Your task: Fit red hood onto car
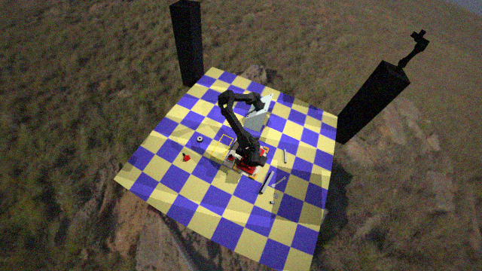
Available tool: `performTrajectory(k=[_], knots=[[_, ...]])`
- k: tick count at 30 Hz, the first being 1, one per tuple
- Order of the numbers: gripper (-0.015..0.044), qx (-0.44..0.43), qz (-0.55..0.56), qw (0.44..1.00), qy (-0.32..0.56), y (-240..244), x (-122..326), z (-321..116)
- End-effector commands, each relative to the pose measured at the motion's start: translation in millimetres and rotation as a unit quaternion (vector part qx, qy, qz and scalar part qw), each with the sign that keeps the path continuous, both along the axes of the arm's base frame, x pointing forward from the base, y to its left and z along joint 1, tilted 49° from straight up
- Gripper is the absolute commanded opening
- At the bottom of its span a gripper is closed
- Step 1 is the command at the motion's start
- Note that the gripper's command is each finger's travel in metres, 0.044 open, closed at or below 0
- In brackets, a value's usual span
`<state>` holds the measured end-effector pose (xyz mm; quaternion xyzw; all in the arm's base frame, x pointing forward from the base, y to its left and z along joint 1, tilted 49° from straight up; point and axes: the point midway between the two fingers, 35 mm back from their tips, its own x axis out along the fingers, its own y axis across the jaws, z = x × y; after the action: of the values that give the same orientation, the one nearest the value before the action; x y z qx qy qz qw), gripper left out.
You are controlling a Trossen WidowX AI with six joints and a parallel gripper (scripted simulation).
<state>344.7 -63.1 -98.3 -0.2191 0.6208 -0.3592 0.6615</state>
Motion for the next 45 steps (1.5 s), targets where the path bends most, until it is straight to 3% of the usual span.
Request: performTrajectory(k=[1,36,45], knots=[[0.0,0.0,0.0,1.0,0.001,-1.2,-0.3,-1.0],[0.0,0.001,0.0,1.0,0.0,-8.7,-0.5,-8.3],[0.0236,0.001,0.0,1.0,0.0,-9.2,-0.5,-8.7]])
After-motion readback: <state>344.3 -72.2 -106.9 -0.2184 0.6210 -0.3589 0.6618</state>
